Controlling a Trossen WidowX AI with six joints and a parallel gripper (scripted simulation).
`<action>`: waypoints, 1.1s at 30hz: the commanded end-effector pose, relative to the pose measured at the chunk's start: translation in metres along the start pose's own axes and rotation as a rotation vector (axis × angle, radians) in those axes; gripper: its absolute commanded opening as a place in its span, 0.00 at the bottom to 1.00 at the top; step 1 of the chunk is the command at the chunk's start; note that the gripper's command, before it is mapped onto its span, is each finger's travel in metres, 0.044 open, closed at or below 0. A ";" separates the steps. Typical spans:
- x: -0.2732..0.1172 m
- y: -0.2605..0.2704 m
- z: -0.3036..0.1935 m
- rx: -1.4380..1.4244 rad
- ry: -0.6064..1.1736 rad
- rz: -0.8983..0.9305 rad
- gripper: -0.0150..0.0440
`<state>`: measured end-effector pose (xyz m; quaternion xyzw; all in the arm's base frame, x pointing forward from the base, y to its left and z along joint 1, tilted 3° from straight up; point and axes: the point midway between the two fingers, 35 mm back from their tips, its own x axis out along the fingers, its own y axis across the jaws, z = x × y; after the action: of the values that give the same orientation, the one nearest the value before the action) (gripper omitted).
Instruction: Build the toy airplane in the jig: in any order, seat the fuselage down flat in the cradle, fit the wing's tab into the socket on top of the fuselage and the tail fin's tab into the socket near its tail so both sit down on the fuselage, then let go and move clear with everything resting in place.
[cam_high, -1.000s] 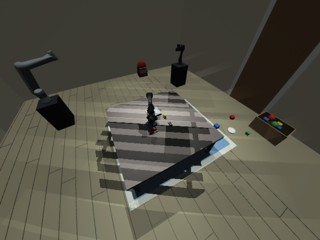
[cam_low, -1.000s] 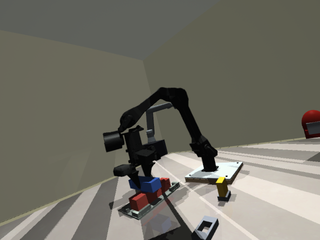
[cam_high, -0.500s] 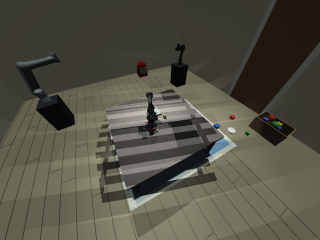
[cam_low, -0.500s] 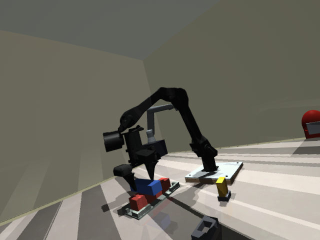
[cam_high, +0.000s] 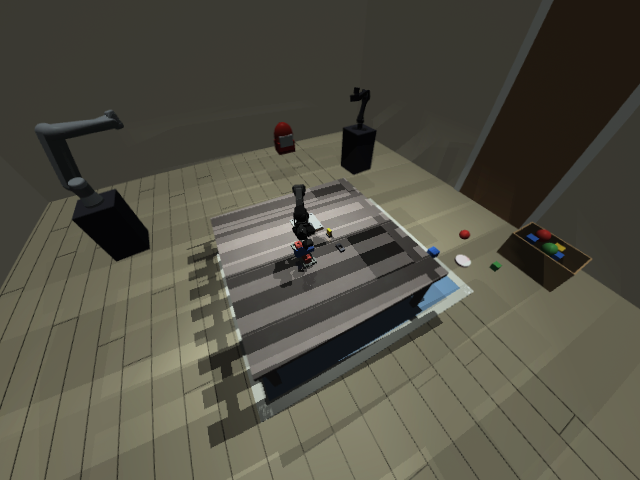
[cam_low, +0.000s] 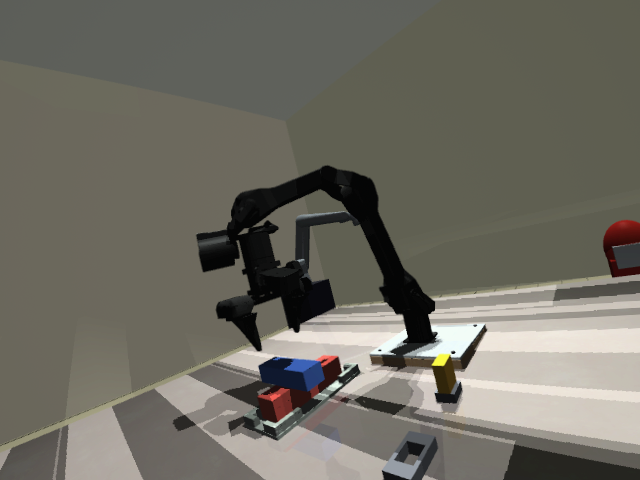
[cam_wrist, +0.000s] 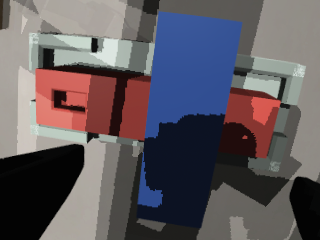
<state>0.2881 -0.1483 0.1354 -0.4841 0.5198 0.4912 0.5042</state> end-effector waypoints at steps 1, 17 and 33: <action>-0.027 0.001 0.001 0.002 0.005 -0.004 1.00; -0.024 -0.001 0.000 1.004 0.002 -0.007 1.00; -0.023 -0.001 0.000 1.526 0.001 -0.008 1.00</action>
<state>0.2892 -0.1478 0.1591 -0.0638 0.7109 0.0575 0.6981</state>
